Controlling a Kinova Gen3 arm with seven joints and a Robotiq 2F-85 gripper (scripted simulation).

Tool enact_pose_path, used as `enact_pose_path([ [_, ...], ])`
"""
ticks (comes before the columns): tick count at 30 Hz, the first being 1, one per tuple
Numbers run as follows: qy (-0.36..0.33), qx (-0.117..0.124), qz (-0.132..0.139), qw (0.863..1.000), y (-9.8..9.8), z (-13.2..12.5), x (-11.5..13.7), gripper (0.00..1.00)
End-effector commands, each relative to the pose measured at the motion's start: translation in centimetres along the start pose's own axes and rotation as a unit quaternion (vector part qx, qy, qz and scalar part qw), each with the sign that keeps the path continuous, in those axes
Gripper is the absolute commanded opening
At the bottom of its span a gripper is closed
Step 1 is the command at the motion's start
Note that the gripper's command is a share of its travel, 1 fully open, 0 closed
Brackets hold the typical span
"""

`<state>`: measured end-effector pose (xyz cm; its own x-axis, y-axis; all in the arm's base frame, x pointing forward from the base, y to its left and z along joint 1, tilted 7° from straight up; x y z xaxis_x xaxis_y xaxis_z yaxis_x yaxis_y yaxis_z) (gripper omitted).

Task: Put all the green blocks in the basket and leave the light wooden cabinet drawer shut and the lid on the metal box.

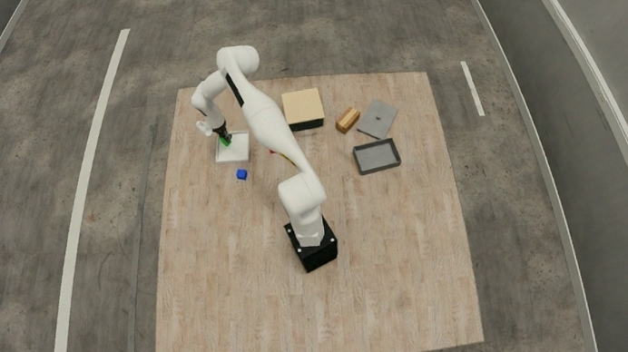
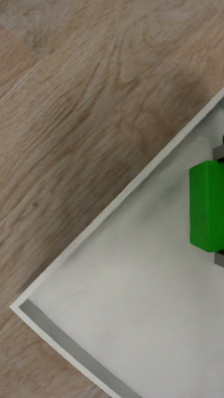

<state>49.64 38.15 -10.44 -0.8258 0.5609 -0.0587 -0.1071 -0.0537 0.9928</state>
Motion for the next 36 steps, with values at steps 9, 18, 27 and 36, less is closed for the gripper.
enact_pose_path([
  [9,0.0,-0.001,0.0,1.0,0.12,0.1,-0.04,0.1],
  [18,0.0,-0.001,0.0,1.0,0.12,0.1,-0.04,0.1],
  [27,0.0,-0.001,0.0,1.0,0.12,0.1,-0.04,0.59],
  [36,0.0,-0.001,0.0,1.0,0.12,0.1,-0.04,0.59],
])
Point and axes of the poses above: the point where the finger pads meet when closed, its own y axis back along the fingers, its own z axis across the jaws, x = y × z, the point moved 2 cm from there along y, back along the fingers, and after that the axes turned 9 degrees about y, right-handed, at the moved point
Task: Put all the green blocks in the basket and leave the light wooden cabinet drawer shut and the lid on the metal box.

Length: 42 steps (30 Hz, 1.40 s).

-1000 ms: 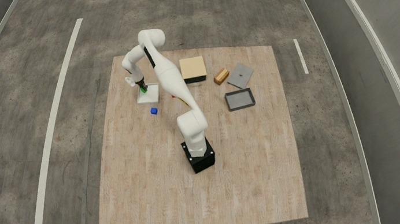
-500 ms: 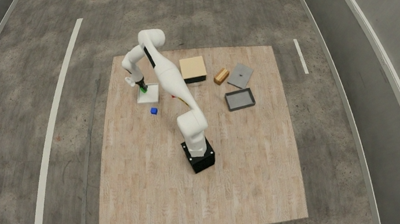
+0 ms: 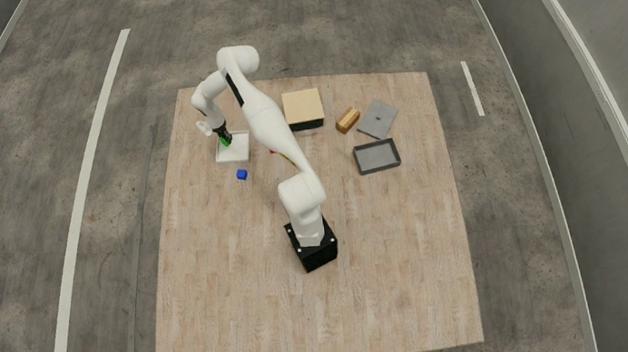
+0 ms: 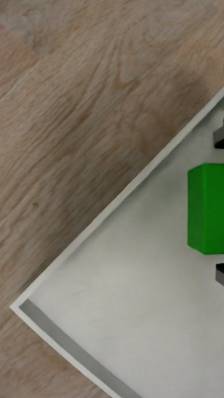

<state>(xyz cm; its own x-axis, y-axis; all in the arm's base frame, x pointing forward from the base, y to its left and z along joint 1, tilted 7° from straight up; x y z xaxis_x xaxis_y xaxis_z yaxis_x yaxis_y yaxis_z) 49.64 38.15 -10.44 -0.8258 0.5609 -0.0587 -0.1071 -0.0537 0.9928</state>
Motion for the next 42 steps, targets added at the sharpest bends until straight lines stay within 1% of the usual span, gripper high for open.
enact_pose_path([
  [1,0.0,-0.001,0.0,1.0,0.1,0.1,0.0,0.59],
  [27,0.0,-0.001,0.0,1.0,0.3,0.1,0.0,0.59],
  [32,0.0,-0.001,0.0,1.0,0.9,0.1,0.0,0.59],
  [39,0.0,-0.001,0.0,1.0,2.5,0.1,0.0,0.59],
  [41,0.0,-0.001,0.0,1.0,2.5,0.1,0.0,0.59],
  [42,0.0,-0.001,0.0,1.0,2.8,0.1,0.0,0.59],
])
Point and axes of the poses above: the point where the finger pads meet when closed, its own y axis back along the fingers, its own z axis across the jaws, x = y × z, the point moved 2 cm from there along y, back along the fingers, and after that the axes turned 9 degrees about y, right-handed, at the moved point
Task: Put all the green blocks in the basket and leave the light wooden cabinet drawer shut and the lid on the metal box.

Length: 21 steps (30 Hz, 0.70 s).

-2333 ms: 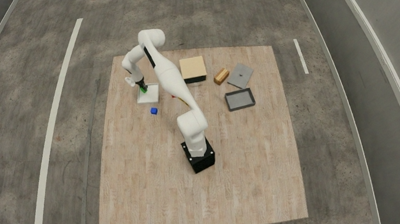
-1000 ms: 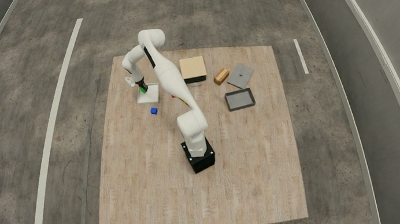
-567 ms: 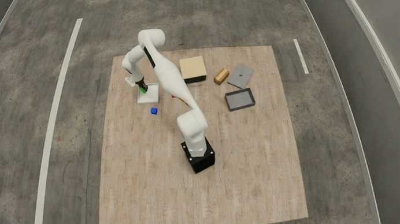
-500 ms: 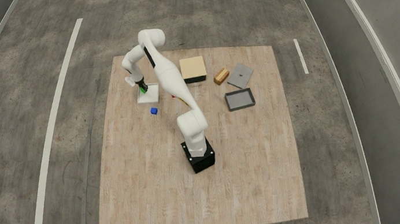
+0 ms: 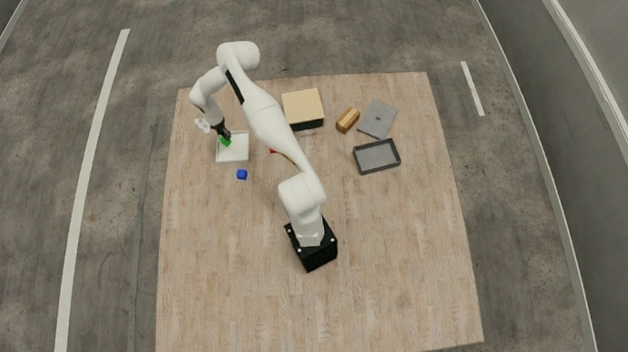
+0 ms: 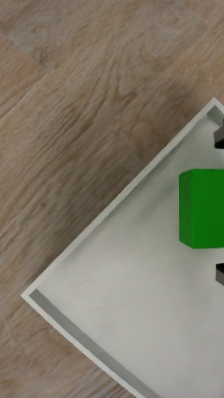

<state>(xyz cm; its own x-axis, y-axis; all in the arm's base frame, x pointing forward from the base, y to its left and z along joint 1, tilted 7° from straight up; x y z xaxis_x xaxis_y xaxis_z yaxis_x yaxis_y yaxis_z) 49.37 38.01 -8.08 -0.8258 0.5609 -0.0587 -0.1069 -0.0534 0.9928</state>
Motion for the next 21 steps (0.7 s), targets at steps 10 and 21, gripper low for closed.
enact_pose_path([
  [10,0.0,-0.001,0.0,1.0,4.3,0.1,0.0,0.59],
  [21,0.0,-0.001,0.0,1.0,8.0,0.1,0.0,0.59],
])
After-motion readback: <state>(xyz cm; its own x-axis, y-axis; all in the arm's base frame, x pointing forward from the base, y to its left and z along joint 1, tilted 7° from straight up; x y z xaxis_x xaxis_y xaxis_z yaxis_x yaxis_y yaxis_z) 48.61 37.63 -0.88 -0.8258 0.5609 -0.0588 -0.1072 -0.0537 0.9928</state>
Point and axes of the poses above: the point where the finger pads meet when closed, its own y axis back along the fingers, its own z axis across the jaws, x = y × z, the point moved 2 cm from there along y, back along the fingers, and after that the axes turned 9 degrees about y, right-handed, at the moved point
